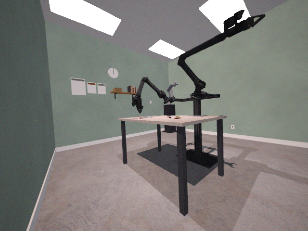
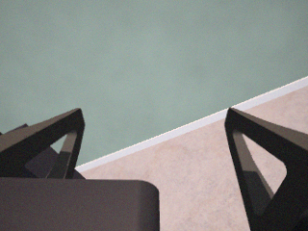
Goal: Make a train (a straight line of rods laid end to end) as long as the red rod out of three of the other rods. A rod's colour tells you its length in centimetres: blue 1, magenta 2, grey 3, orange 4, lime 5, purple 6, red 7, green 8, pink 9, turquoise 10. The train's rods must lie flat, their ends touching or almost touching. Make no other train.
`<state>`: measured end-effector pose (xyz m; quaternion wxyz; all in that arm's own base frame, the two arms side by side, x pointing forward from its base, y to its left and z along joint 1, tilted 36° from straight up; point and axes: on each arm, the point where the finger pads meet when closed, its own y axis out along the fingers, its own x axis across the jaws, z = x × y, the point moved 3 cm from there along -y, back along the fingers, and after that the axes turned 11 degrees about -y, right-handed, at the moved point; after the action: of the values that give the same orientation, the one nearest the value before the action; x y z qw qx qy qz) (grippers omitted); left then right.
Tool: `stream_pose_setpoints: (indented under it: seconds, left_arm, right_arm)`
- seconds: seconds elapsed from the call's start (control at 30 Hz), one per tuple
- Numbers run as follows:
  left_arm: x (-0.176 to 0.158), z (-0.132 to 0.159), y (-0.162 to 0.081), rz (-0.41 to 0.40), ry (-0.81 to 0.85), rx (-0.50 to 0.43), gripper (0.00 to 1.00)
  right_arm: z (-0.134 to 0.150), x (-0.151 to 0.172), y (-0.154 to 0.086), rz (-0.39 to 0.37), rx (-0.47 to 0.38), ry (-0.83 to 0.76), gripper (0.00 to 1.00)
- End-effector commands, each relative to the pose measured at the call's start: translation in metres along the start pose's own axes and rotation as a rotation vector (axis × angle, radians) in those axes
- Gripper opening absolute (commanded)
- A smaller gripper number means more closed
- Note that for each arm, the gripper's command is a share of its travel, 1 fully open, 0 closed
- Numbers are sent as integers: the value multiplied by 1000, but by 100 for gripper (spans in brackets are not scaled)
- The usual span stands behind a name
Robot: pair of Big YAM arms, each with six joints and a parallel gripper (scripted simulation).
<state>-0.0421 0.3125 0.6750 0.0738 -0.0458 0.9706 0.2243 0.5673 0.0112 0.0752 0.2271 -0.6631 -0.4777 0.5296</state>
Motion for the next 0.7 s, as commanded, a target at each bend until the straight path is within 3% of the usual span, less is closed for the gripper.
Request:
stream_pose_setpoints:
  seconds: [0.0, 0.67]
  left_arm:
    - [4, -1, -3, -13, -4, 5, 100]
    - [4, -1, -3, -13, -4, 5, 100]
  right_arm:
    - [-4, 10, 4, -7, 1, -31, 23]
    - [-11, -4, 15, 3, -11, 3, 23]
